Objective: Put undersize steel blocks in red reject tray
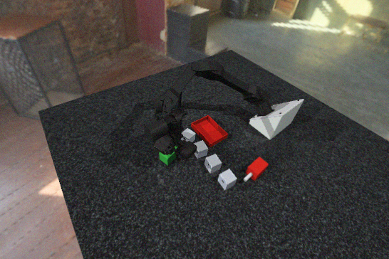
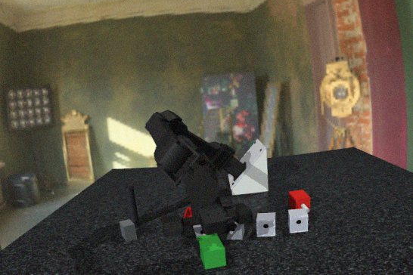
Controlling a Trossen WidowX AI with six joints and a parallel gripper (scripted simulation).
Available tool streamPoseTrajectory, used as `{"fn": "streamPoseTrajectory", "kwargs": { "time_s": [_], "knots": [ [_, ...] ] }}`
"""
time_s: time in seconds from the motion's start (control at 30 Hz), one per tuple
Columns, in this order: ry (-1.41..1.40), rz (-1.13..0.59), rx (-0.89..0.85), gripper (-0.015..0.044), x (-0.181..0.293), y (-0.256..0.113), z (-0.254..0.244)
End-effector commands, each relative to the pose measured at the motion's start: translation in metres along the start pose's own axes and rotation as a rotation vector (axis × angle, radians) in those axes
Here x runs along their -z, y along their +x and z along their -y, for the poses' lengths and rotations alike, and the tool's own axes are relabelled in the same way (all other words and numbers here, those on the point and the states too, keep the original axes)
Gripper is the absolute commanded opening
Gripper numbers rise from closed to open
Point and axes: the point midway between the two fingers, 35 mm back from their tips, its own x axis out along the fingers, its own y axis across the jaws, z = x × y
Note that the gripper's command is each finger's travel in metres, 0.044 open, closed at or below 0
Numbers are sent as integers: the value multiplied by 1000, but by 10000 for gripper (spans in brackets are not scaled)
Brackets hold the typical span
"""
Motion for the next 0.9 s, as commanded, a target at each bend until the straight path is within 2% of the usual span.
{"fn": "streamPoseTrajectory", "kwargs": {
  "time_s": [0.0, 0.63, 0.87],
  "knots": [
    [4, 13, 2, 0, -2, -29, 0],
    [8, -24, -2, 0, 4, -32, 1],
    [256, -15, -10, 0, -16, -58, -70]
  ]
}}
